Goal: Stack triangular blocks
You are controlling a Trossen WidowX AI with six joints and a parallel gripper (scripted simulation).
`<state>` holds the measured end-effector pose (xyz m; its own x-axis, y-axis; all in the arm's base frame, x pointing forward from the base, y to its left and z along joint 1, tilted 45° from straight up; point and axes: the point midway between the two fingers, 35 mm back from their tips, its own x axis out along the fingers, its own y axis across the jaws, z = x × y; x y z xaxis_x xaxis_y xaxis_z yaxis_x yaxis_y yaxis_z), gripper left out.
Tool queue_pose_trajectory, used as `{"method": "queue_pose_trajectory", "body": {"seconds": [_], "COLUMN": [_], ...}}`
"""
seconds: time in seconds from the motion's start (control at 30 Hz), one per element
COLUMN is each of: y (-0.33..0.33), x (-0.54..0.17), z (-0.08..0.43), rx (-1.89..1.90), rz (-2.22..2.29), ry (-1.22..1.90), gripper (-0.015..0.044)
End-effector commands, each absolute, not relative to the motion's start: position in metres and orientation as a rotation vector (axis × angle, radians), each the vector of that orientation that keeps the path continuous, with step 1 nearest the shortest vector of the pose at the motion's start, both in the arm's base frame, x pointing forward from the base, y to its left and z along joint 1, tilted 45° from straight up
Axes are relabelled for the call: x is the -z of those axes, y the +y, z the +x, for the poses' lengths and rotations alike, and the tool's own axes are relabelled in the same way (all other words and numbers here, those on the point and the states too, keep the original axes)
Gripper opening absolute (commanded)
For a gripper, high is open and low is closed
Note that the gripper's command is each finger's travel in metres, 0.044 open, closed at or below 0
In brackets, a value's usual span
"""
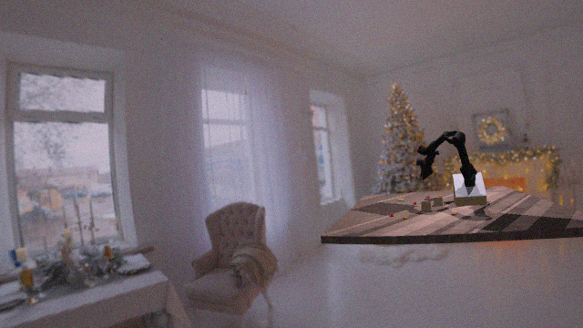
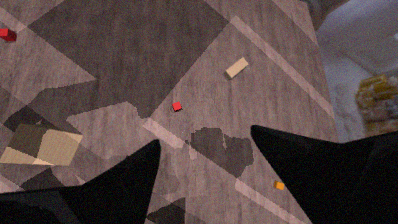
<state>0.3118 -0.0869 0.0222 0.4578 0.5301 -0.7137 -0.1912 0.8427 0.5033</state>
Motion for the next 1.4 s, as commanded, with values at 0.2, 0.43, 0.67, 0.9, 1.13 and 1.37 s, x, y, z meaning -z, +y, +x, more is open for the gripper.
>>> {"method": "queue_pose_trajectory", "body": {"seconds": [0.2, 0.43, 0.67, 0.9, 1.13, 1.37], "y": [-0.038, 0.015, 0.024, 0.024, 0.025, 0.033], "x": [-0.020, -0.026, -0.028, -0.028, -0.026, -0.017], "z": [0.280, 0.230, 0.219, 0.219, 0.220, 0.222], "rx": [-0.829, -1.333, -1.435, -1.435, -1.434, -1.432], "rz": [-0.003, -0.441, -0.521, -0.521, -0.522, -0.524], "ry": [0.975, 0.775, 0.709, 0.709, 0.710, 0.713], "gripper": [0.0440, 0.0440, 0.0440, 0.0440, 0.0440, 0.0440]}}
